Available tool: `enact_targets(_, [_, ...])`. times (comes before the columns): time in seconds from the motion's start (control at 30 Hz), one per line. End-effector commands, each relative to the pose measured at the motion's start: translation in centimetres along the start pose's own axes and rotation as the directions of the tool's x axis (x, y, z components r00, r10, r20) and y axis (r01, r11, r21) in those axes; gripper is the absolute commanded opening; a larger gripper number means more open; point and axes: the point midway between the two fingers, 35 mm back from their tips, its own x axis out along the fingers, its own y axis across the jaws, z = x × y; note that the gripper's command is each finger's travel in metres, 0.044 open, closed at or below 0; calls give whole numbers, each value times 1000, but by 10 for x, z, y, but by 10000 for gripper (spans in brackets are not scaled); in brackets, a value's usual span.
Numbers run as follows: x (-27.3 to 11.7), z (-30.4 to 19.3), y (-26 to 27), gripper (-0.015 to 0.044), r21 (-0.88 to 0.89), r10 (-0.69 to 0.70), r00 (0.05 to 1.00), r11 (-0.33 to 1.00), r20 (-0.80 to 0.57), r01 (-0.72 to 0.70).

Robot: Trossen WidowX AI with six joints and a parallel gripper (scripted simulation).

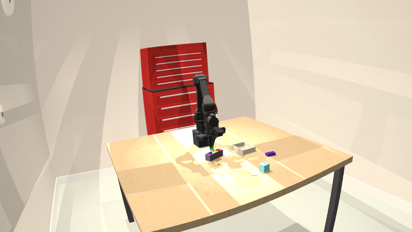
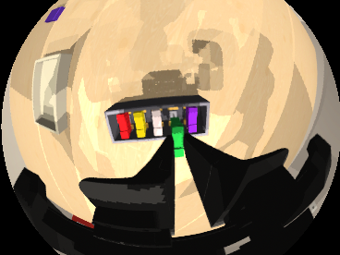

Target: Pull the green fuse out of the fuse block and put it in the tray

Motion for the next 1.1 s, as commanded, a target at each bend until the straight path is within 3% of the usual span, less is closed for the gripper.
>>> enact_targets(0.0, [-8,1,-2,0,0,-9,1000,1000,2,9])
enact_targets(0.57, [-22,3,1,0,0,-9,1000,1000,3,9])
enact_targets(1.07, [-23,46,67,0,0,-2,1000,1000,8,2])
